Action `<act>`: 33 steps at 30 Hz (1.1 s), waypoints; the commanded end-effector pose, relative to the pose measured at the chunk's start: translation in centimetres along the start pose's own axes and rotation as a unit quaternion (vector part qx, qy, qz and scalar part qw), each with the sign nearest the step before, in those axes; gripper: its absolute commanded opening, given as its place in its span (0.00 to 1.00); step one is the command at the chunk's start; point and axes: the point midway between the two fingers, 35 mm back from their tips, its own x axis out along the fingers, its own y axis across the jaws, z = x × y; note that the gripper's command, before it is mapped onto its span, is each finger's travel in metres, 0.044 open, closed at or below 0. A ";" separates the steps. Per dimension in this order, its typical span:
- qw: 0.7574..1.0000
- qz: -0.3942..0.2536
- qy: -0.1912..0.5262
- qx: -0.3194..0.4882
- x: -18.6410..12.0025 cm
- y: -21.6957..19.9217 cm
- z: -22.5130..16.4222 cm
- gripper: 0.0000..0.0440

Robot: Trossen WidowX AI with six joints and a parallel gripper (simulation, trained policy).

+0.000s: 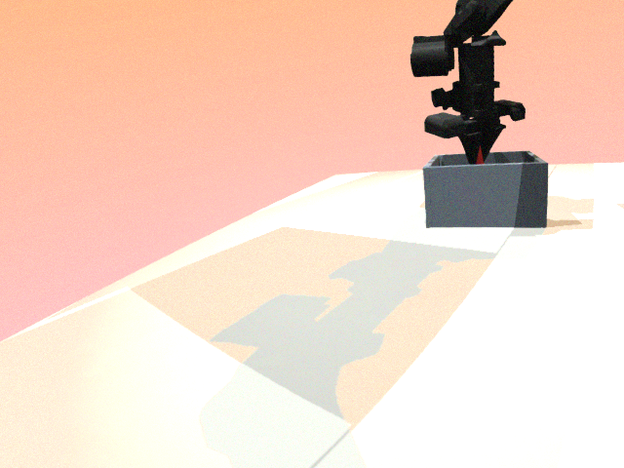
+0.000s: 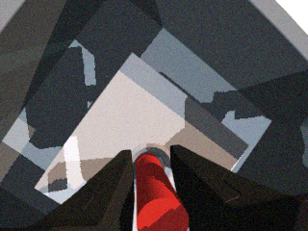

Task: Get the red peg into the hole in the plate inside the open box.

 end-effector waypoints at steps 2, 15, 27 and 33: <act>1.000 0.005 0.012 -0.012 0.9 0.2 0.4 0.32; 0.997 0.051 0.041 -0.040 0.3 3.0 2.8 0.99; 0.988 0.131 0.042 -0.066 -2.6 7.7 4.8 1.00; 0.988 0.131 0.042 -0.066 -2.6 7.8 4.8 1.00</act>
